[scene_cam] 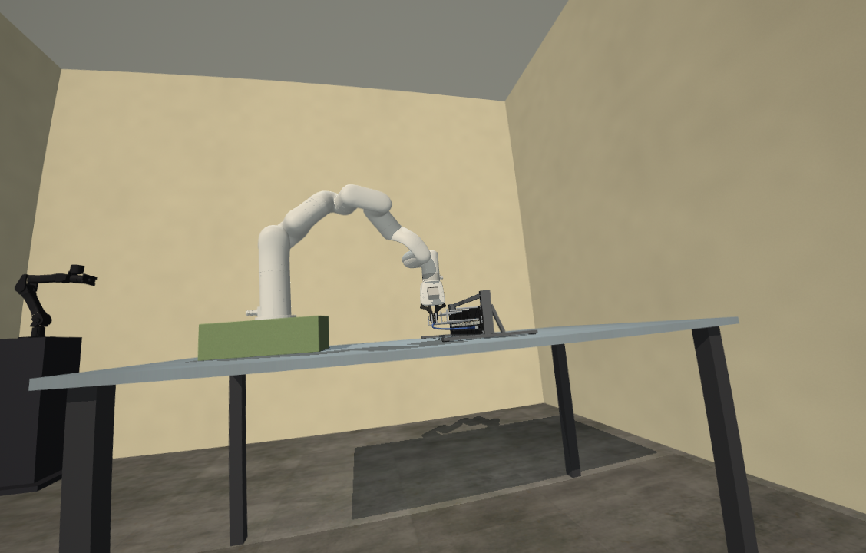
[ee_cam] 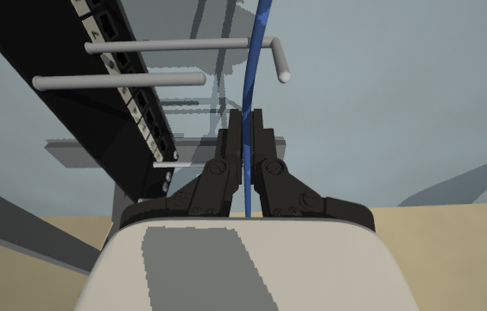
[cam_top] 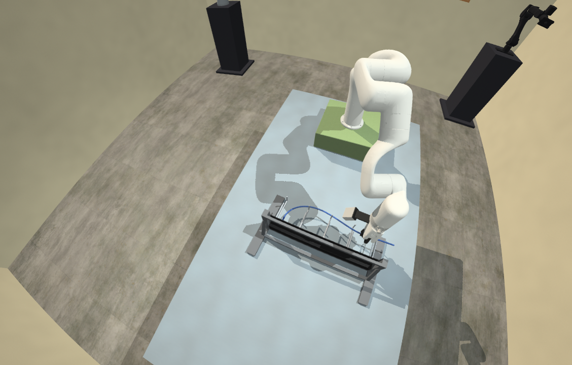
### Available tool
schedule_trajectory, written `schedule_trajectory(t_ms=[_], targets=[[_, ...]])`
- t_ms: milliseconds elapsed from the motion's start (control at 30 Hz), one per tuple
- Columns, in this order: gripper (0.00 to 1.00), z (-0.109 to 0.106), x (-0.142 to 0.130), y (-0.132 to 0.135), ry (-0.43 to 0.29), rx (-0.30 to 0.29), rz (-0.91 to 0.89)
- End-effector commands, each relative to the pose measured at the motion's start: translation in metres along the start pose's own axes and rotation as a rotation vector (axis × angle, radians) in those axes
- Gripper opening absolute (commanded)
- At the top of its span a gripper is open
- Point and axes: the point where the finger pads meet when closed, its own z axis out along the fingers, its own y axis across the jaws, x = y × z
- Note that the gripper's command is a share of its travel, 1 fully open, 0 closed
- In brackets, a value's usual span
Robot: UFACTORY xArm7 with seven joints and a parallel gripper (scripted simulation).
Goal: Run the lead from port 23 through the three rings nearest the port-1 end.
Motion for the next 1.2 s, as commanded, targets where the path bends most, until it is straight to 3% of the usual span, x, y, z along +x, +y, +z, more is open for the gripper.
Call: schedule_trajectory(t_ms=[0,467,1167], targets=[[0.0,-0.002,-0.001,-0.002,-0.002,0.005,0.0],[0.0,-0.002,-0.001,-0.005,-0.002,0.005,0.0],[0.0,-0.002,-0.001,-0.033,-0.002,0.005,0.0]])
